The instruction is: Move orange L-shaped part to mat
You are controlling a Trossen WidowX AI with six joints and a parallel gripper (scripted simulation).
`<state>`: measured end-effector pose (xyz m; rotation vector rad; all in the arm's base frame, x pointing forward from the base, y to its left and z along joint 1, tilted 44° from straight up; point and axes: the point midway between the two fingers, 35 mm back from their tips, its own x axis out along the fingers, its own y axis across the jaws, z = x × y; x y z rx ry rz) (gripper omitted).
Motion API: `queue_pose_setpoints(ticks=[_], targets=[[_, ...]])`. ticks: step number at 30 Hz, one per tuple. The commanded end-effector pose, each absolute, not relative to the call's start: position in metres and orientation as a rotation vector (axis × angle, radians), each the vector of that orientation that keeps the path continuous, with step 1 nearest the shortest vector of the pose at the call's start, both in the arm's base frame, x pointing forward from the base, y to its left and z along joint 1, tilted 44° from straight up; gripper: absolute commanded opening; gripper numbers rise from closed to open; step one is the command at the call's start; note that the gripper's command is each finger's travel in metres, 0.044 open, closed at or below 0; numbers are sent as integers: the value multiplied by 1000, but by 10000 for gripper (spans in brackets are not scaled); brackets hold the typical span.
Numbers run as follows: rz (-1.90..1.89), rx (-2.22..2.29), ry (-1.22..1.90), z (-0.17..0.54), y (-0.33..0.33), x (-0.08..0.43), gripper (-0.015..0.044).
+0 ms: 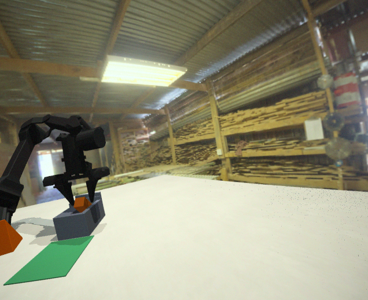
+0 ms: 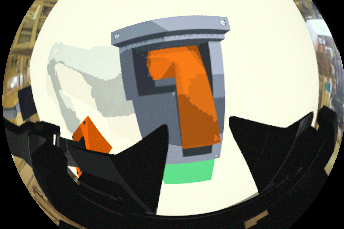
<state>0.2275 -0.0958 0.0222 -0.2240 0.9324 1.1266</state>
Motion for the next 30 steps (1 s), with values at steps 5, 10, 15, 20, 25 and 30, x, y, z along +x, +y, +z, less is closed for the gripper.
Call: queue_pose_setpoints(ticks=[5,10,15,20,25,30], targets=[[1128,-219,930,15,-88,228,280],[1128,-223,932,17,-90,228,149],[1128,-223,932,17,-90,228,115],[1128,-223,932,17,-90,228,82],[1128,-223,932,17,-90,228,0],[1128,-223,932,18,-91,228,0]])
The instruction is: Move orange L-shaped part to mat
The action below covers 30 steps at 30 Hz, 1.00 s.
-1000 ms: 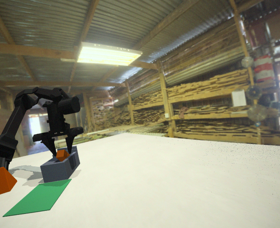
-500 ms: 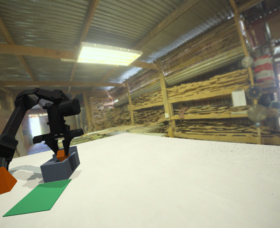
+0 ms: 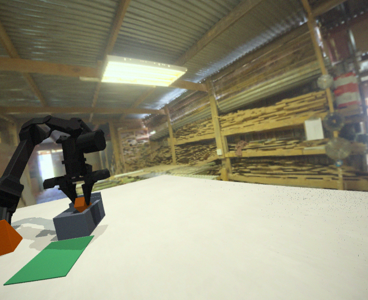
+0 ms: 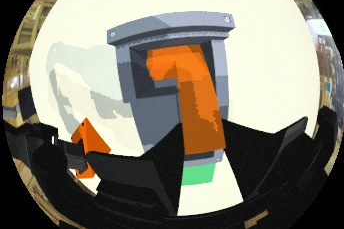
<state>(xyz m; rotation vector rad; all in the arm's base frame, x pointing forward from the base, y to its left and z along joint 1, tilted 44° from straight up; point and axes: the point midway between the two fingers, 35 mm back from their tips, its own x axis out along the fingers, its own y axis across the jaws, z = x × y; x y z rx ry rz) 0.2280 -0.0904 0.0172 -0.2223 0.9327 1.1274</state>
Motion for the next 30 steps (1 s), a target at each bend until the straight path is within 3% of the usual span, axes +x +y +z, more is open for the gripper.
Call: queue_pose_setpoints(ticks=[1,30], targets=[[1128,-223,932,19,-92,228,0],[1127,-220,932,52,-122,223,0]])
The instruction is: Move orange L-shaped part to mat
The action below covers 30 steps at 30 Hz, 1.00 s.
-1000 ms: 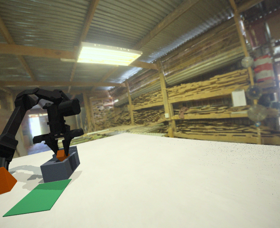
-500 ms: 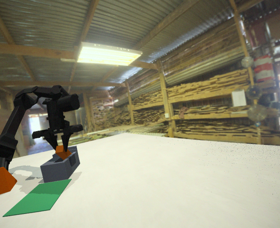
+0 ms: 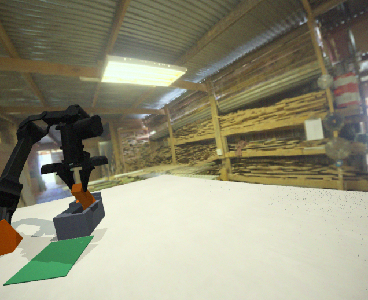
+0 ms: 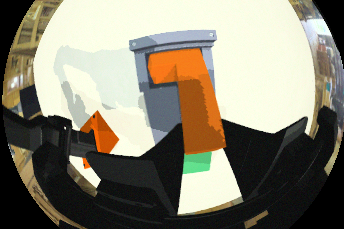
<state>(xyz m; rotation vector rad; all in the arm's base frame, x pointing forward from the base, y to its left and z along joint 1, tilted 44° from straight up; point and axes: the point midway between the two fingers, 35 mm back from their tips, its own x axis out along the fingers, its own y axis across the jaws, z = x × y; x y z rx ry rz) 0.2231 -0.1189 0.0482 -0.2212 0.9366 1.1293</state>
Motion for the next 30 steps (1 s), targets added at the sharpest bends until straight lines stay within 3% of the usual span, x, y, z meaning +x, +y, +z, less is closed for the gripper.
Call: queue_pose_setpoints(ticks=[1,30], targets=[[1127,-220,932,53,-123,223,0],[1127,-219,933,80,-148,218,0]])
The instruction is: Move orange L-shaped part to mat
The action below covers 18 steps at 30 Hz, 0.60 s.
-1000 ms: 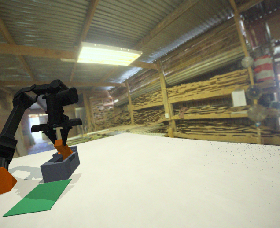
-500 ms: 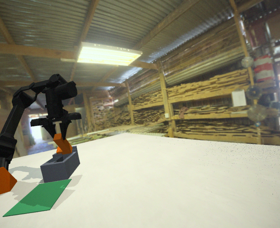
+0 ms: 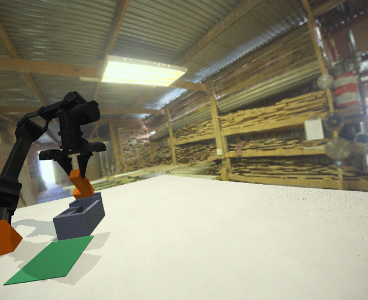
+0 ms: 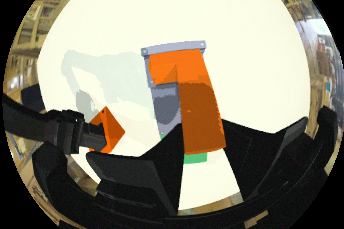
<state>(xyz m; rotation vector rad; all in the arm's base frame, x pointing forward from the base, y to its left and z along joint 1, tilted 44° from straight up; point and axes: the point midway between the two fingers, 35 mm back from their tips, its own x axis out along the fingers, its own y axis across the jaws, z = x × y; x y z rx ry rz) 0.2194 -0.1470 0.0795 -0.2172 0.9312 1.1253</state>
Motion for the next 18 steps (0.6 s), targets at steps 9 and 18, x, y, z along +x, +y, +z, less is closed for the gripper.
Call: queue_pose_setpoints(ticks=[9,18], targets=[[1127,-220,934,66,-162,204,0],[1126,-221,937,35,-190,174,0]])
